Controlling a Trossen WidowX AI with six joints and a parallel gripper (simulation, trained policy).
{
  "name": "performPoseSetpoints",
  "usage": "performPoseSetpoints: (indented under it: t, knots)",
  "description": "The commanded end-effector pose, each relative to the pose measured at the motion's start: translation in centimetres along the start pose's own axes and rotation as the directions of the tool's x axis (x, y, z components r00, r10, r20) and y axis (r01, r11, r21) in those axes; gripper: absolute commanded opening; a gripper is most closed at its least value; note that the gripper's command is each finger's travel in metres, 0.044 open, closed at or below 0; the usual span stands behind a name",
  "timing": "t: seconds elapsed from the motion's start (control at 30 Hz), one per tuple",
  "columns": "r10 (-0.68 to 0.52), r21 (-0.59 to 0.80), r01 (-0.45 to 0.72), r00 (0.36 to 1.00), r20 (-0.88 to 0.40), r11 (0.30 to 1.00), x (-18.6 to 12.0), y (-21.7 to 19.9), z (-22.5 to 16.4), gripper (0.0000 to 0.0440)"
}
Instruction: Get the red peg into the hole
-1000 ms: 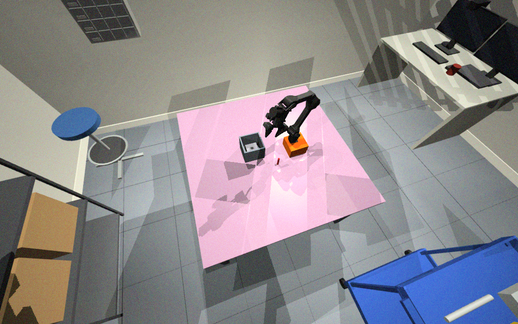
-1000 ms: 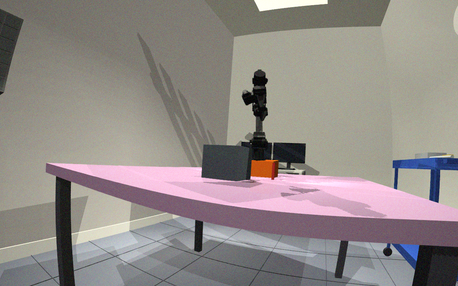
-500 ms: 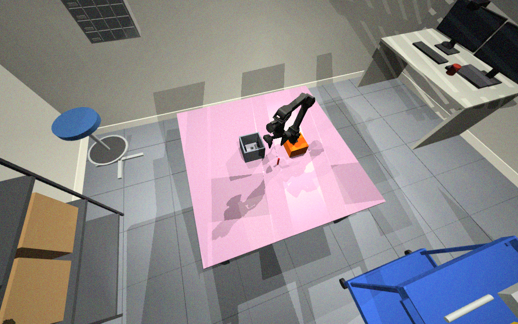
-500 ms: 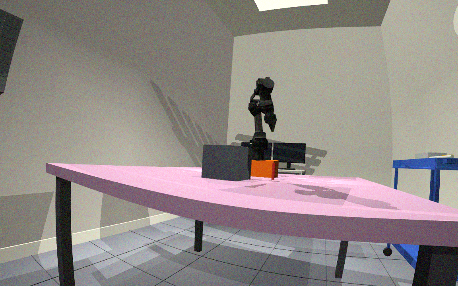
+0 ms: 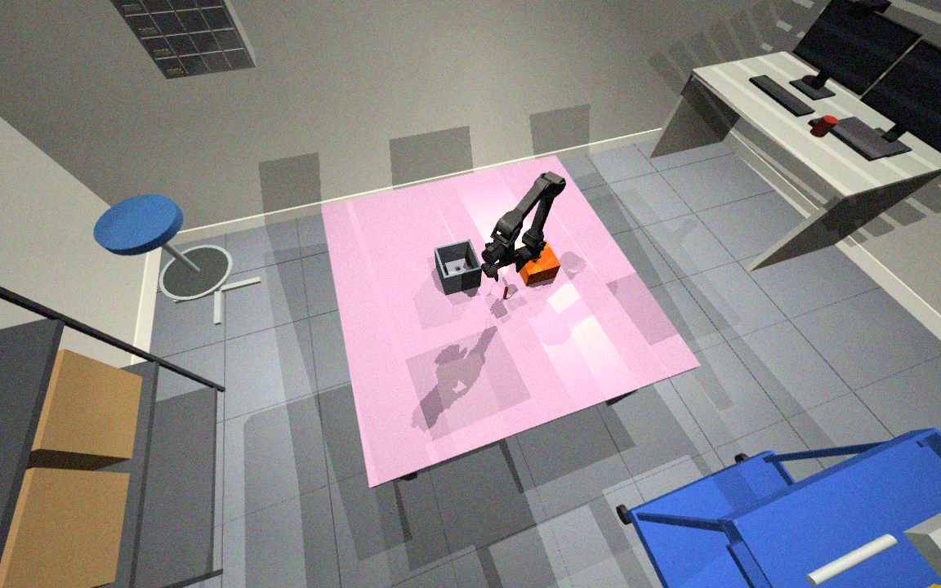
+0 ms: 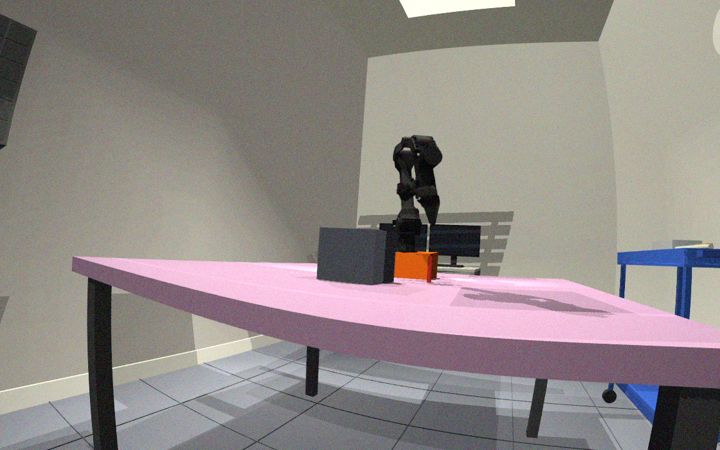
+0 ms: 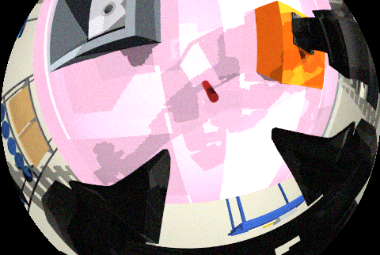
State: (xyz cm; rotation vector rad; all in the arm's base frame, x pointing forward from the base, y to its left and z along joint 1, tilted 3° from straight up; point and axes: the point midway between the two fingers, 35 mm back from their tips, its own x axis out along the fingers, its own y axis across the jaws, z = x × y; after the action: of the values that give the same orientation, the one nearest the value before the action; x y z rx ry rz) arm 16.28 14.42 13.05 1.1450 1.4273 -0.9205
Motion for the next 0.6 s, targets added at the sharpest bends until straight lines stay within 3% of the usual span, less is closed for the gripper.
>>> performPoseSetpoints:
  t: [0.0, 0.57]
  knots:
    - [-0.04, -0.005, 0.04, 0.999, 0.01, 0.999, 1.2, -0.3, 0.0, 0.044]
    - [-0.159, -0.049, 0.165, 0.982, 0.1, 0.985, 7.1, -1.7, 1.4, 0.0434]
